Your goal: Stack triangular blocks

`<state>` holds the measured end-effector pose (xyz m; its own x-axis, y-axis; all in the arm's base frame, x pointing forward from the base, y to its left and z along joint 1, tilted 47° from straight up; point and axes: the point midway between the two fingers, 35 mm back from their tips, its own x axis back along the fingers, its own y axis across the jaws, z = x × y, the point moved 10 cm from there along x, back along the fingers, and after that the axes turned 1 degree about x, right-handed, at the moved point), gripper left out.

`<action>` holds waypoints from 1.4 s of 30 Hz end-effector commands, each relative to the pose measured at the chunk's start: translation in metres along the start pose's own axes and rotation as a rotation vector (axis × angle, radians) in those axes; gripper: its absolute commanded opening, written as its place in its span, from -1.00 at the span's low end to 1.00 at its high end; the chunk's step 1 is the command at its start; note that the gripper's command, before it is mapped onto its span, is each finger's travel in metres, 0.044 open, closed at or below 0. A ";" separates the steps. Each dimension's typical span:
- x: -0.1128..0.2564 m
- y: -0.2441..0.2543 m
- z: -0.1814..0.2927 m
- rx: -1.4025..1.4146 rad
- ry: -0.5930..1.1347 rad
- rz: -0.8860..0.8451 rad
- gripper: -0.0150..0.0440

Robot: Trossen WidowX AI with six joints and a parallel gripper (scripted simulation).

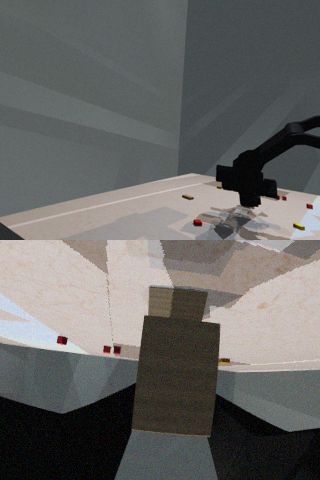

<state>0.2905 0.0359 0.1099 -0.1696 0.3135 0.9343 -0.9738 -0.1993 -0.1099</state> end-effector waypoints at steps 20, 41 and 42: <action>-0.006 0.002 -0.006 -0.003 0.019 -0.003 -0.49; -0.014 0.002 -0.013 -0.005 0.020 -0.004 -0.49; -0.015 0.002 -0.014 -0.005 0.020 -0.004 -0.49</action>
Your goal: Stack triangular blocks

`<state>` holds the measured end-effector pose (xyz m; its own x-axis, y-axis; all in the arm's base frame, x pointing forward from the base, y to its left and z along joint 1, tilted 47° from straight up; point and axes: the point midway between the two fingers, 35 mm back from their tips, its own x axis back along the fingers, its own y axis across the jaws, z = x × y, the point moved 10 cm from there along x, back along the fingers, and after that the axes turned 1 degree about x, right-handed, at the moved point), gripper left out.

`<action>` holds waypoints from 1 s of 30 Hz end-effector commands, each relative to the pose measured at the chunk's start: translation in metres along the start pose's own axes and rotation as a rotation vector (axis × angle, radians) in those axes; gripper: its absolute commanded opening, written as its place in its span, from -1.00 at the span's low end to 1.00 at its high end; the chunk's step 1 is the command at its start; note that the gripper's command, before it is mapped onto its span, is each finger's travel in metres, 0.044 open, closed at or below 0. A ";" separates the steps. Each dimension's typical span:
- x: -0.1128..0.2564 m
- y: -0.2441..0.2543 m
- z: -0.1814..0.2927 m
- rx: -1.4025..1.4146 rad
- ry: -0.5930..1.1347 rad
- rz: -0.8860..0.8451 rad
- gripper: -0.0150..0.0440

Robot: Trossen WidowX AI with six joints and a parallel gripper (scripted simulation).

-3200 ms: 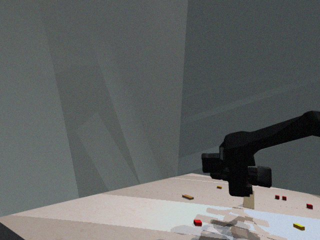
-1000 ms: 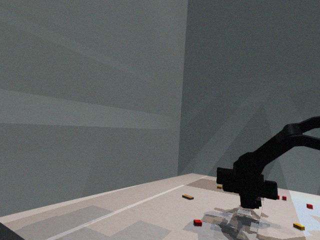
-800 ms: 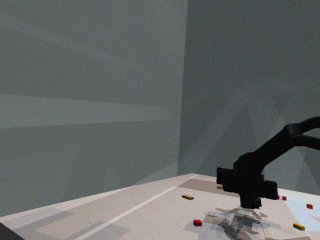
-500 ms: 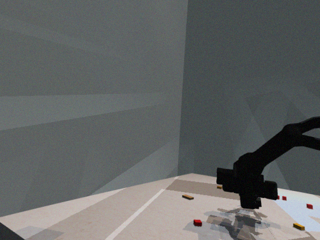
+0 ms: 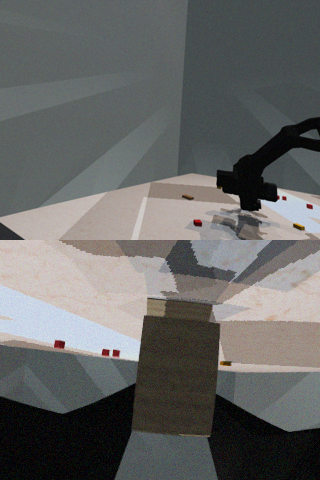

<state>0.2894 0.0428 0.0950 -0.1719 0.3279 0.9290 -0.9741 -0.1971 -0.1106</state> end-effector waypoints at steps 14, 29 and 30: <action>-0.010 0.000 -0.008 -0.003 0.004 -0.004 -0.49; -0.012 0.000 -0.010 -0.003 0.004 -0.005 -0.49; -0.012 0.000 -0.010 -0.003 0.004 -0.005 -0.49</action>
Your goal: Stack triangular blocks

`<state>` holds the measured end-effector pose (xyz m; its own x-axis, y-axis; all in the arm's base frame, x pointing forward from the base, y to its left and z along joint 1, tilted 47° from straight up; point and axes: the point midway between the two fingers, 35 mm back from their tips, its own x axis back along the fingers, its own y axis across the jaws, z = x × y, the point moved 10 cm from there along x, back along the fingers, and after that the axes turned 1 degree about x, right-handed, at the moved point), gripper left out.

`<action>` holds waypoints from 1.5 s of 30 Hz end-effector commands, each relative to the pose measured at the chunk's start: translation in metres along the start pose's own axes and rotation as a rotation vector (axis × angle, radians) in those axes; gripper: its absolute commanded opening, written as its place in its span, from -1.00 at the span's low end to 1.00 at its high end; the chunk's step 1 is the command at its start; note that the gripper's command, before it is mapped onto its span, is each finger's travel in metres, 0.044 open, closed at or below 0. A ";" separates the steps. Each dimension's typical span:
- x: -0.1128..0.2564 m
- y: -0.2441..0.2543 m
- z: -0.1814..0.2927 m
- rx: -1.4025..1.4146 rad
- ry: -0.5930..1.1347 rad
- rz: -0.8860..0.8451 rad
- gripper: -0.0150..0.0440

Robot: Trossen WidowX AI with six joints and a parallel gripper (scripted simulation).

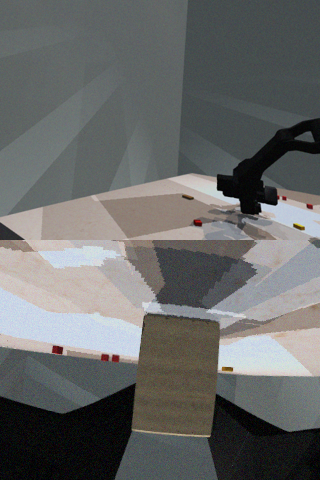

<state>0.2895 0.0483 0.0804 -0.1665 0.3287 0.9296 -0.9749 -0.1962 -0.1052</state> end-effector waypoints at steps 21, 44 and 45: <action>-0.001 0.000 -0.001 -0.004 0.002 0.000 -0.49; -0.001 0.000 -0.002 -0.004 0.003 0.000 1.00; -0.001 0.000 -0.002 -0.004 0.003 0.000 1.00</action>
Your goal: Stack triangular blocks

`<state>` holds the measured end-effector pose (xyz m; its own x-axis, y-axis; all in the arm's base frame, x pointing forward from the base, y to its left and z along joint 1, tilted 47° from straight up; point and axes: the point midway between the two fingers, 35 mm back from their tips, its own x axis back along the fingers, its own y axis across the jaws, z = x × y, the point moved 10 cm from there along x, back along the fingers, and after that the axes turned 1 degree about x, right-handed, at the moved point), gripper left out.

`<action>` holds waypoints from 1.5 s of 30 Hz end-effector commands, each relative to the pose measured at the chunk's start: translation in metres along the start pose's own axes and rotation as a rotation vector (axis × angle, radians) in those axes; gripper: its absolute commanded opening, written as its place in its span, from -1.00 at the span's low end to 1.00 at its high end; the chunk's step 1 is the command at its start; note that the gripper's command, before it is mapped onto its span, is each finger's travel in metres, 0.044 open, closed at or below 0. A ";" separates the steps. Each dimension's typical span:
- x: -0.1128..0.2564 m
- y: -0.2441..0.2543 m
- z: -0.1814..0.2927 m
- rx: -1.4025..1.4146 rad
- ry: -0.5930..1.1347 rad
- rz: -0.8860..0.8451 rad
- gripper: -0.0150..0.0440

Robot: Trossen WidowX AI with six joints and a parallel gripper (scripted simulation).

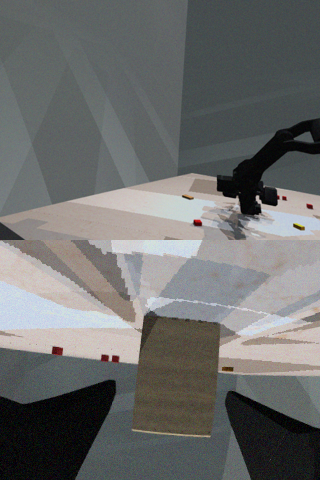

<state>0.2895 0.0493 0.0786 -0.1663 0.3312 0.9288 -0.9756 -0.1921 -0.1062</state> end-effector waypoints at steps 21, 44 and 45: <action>0.111 0.000 0.000 -0.001 -0.002 0.001 1.00; 0.104 -0.003 0.000 -0.001 -0.007 0.014 1.00; 0.104 -0.003 0.000 -0.001 -0.007 0.014 1.00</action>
<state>0.2746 0.0839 0.1757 -0.1759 0.3237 0.9297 -0.9742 -0.1928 -0.1173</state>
